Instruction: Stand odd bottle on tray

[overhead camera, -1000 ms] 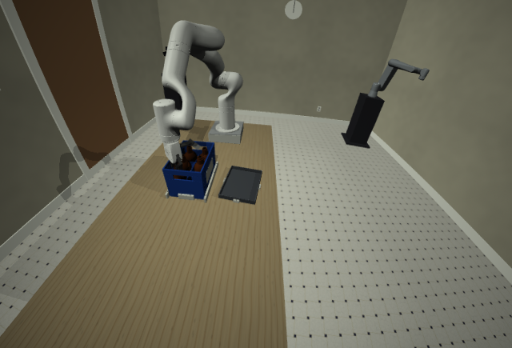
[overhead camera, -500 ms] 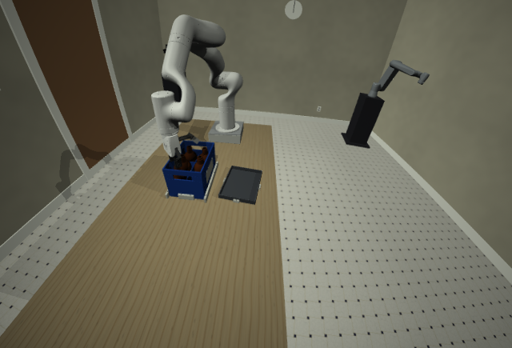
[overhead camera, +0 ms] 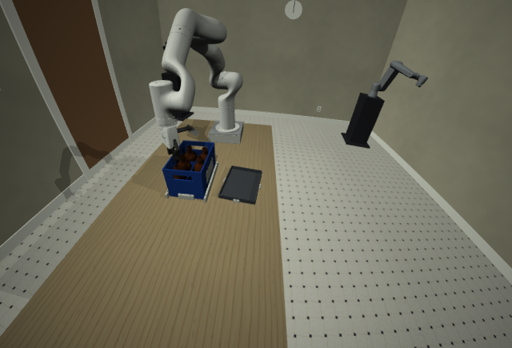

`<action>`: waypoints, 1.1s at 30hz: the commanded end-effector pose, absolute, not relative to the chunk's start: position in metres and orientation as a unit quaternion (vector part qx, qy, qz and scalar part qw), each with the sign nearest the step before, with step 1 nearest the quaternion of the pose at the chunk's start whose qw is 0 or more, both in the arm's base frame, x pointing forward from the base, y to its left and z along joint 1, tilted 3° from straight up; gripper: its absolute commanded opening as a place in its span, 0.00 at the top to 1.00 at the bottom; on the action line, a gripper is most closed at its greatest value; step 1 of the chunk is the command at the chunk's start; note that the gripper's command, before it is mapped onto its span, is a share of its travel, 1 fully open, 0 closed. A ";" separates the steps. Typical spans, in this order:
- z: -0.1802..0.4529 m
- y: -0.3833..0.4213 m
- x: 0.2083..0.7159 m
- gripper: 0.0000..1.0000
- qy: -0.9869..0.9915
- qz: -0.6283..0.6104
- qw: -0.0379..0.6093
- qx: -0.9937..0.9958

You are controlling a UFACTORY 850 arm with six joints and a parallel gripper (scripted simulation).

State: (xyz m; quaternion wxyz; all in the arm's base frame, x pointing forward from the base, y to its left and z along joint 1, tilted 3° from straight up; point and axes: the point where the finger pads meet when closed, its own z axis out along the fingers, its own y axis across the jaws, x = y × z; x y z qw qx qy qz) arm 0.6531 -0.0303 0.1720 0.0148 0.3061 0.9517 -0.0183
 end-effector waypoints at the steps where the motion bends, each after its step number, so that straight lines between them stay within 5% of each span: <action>1: 0.179 -0.030 0.654 0.35 0.952 -0.018 0.016 0.306; 8: 0.181 -0.030 0.654 0.35 0.952 -0.018 0.016 0.306; 9: 0.181 -0.030 0.654 1.00 0.952 -0.018 0.016 0.306; 33: 0.181 -0.030 0.654 1.00 0.952 -0.018 0.016 0.306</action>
